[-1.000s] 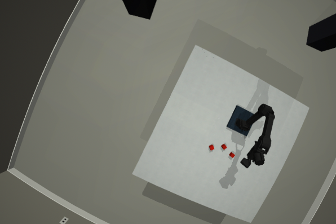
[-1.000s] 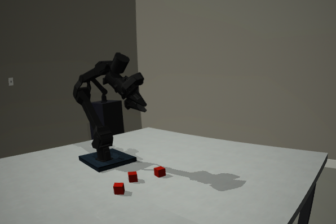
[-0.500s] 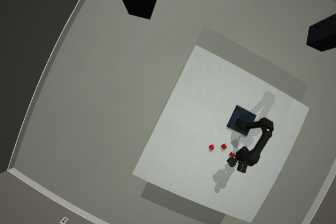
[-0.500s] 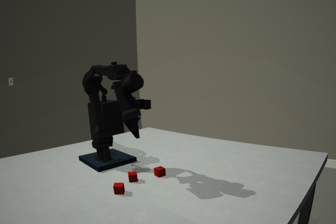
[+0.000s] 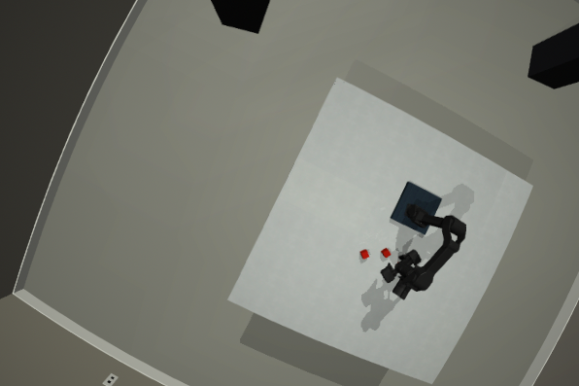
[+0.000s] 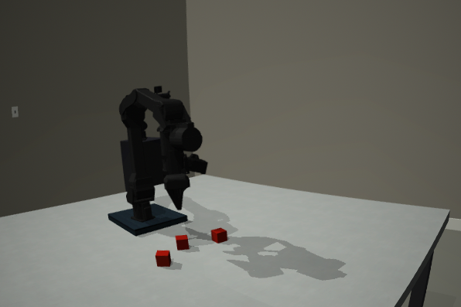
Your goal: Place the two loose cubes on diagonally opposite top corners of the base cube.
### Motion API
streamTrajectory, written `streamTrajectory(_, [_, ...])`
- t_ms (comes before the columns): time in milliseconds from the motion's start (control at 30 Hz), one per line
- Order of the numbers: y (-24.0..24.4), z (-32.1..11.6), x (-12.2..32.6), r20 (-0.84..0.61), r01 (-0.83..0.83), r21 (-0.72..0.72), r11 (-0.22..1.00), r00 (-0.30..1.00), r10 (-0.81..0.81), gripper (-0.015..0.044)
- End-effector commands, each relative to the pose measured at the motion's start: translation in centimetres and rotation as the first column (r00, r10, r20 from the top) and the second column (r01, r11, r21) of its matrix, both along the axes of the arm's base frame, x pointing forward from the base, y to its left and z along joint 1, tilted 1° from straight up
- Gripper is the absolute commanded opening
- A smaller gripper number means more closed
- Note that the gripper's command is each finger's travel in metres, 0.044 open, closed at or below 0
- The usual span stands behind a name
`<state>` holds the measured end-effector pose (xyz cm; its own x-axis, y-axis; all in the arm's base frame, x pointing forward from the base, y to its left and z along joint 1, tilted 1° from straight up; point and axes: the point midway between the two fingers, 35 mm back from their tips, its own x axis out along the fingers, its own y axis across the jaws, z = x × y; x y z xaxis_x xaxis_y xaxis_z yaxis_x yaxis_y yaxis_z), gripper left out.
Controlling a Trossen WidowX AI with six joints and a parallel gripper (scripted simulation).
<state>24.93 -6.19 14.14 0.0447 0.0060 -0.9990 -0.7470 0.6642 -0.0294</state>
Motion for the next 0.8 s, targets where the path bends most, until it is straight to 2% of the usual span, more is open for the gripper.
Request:
streamTrajectory(0, [-0.2, -2.6, 0.1, -0.021, -0.004, -0.002, 1.000, 1.000, 0.004, 0.0265])
streamTrajectory(167, [-0.1, -5.9, 0.0, -0.021, -0.004, -0.002, 1.000, 1.000, 0.004, 0.0265])
streamTrajectory(767, [-0.1, -8.3, 0.0, -0.021, -0.004, -0.002, 1.000, 1.000, 0.004, 0.0265])
